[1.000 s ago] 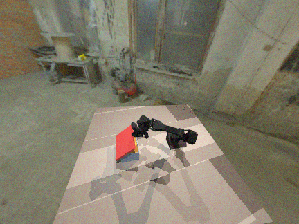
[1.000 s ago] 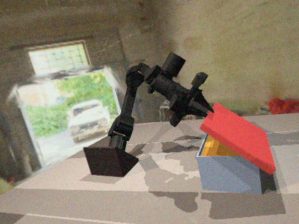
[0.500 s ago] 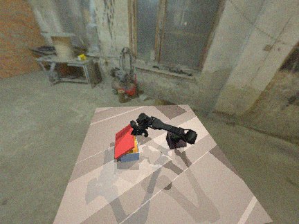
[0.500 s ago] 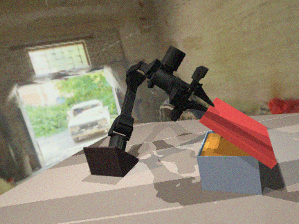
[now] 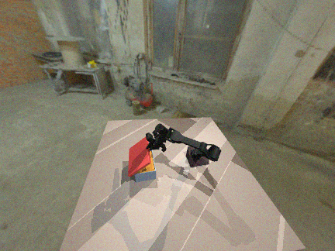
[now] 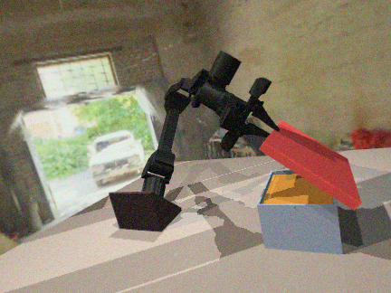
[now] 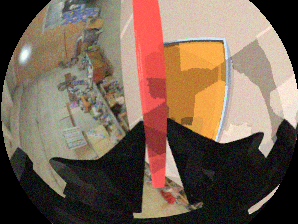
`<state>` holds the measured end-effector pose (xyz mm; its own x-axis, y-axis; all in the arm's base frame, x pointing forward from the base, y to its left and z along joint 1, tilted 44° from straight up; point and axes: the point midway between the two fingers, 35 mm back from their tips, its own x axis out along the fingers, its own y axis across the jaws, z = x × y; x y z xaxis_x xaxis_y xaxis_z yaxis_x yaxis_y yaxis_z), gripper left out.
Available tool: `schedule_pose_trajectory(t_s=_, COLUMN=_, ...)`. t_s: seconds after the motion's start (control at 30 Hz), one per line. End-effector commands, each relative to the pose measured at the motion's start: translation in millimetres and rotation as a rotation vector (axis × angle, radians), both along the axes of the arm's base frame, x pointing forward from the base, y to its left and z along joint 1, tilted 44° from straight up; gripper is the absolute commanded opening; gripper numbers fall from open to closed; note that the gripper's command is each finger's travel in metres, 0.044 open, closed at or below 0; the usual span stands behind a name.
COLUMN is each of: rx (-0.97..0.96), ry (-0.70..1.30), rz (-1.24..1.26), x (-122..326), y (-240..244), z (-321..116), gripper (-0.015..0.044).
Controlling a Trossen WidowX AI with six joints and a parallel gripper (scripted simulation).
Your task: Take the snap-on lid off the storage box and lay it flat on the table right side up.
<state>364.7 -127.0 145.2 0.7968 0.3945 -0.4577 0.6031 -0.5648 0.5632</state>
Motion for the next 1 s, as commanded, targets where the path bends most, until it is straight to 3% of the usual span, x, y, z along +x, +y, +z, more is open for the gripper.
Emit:
schedule_pose_trajectory(t_s=0.0, rx=-0.008, ry=-0.01, rz=-0.001, x=0.6, y=-6.8, z=7.0, gripper=0.0)
schedule_pose_trajectory(t_s=0.97, rx=-0.006, ry=-0.009, rz=-0.001, x=-5.5, y=29.3, z=36.2, gripper=0.0)
